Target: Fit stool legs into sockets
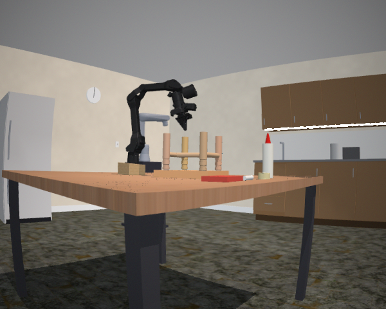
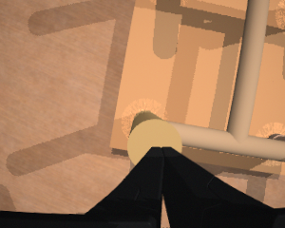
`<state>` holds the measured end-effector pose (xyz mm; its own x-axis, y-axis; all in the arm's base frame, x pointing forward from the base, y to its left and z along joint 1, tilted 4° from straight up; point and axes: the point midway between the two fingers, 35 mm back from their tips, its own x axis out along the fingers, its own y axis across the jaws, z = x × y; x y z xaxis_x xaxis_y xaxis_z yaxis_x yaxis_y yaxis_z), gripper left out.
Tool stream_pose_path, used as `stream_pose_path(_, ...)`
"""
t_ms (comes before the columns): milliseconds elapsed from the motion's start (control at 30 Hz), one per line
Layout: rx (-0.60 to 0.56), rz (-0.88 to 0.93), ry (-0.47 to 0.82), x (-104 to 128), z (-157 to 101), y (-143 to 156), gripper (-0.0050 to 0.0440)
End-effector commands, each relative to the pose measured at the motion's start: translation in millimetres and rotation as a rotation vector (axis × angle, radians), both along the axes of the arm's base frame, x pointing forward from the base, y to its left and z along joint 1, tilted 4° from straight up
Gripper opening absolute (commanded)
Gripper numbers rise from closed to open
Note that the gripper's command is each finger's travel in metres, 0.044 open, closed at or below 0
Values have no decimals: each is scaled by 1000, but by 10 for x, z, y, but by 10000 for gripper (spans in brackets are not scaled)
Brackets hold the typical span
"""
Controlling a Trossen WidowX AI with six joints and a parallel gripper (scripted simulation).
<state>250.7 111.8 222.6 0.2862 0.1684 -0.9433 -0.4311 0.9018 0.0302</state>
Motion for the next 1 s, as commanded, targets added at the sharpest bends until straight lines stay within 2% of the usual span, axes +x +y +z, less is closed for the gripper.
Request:
stream_pose_path(0, -6, -1, 7, -23, -172, 1, 0)
stream_pose_path(967, -6, -1, 7, 0, -408, 19, 0)
